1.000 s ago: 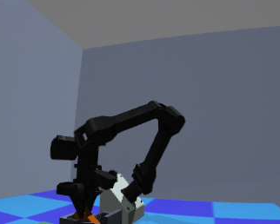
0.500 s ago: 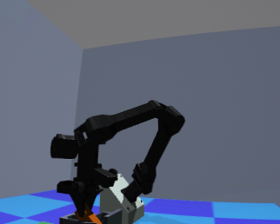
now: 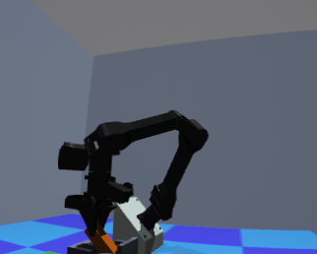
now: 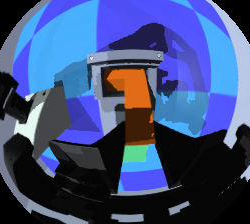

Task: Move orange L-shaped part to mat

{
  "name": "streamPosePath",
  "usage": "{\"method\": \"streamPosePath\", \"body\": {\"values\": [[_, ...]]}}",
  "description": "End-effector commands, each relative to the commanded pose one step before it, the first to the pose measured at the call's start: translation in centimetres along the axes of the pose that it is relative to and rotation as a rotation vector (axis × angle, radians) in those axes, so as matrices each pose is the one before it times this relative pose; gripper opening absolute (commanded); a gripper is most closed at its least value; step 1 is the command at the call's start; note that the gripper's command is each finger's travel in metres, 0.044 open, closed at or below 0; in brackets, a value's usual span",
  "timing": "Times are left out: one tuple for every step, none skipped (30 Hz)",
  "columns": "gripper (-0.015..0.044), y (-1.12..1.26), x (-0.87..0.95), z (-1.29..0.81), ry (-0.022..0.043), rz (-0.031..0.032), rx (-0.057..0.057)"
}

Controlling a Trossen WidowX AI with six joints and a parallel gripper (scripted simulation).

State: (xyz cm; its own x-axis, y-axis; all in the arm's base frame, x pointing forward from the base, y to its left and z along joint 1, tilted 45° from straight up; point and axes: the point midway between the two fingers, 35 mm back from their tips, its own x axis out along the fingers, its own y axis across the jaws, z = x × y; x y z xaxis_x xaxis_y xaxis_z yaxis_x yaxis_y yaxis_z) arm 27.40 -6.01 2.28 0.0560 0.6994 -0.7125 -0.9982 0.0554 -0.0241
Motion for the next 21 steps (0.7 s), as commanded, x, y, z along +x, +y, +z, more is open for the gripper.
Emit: {"method": "streamPosePath", "body": {"values": [[0.0000,-0.150,-0.865,0.077,-0.00379,-0.00829,-0.0010],[0.0000,0.001,-0.150,-0.001,0.00002,0.00000,0.0001],[0.0000,0.001,-0.149,-0.001,0.00002,0.00000,0.0001],[0.0000,0.001,-0.149,-0.001,0.00002,0.00001,0.0001],[0.0000,0.001,-0.152,-0.001,0.00003,0.00001,0.0001],[0.0000,0.000,-0.158,-0.001,0.00004,0.00001,0.0001],[0.0000,0.000,-0.161,-0.001,0.00004,0.00001,0.0000],[0.0000,0.000,-0.163,-0.001,0.00004,0.00001,0.0000],[0.0000,0.000,-0.163,-0.001,0.00004,0.00001,0.0000],[0.0000,0.000,-0.162,-0.001,0.00004,0.00002,0.0000],[0.0000,0.000,-0.161,-0.001,0.00004,0.00002,0.0000],[0.0000,0.000,-0.160,-0.001,0.00004,0.00002,0.0000],[0.0000,0.000,-0.160,-0.001,0.00004,0.00002,0.0000],[0.0000,0.000,-0.160,-0.001,0.00004,0.00002,0.0000],[0.0000,0.000,-0.160,-0.001,0.00004,0.00002,0.0000],[0.0000,0.000,-0.160,-0.001,0.00004,0.00002,0.0000],[0.0000,0.000,-0.160,-0.001,0.00004,0.00002,0.0000],[0.0000,0.000,-0.160,-0.001,0.00004,0.00002,0.0000],[0.0000,0.000,-0.160,-0.001,0.00004,0.00002,0.0000],[0.0000,0.000,-0.160,-0.001,0.00004,0.00002,0.0000],[0.0000,0.000,-0.160,-0.001,0.00004,0.00002,0.0000]]}}
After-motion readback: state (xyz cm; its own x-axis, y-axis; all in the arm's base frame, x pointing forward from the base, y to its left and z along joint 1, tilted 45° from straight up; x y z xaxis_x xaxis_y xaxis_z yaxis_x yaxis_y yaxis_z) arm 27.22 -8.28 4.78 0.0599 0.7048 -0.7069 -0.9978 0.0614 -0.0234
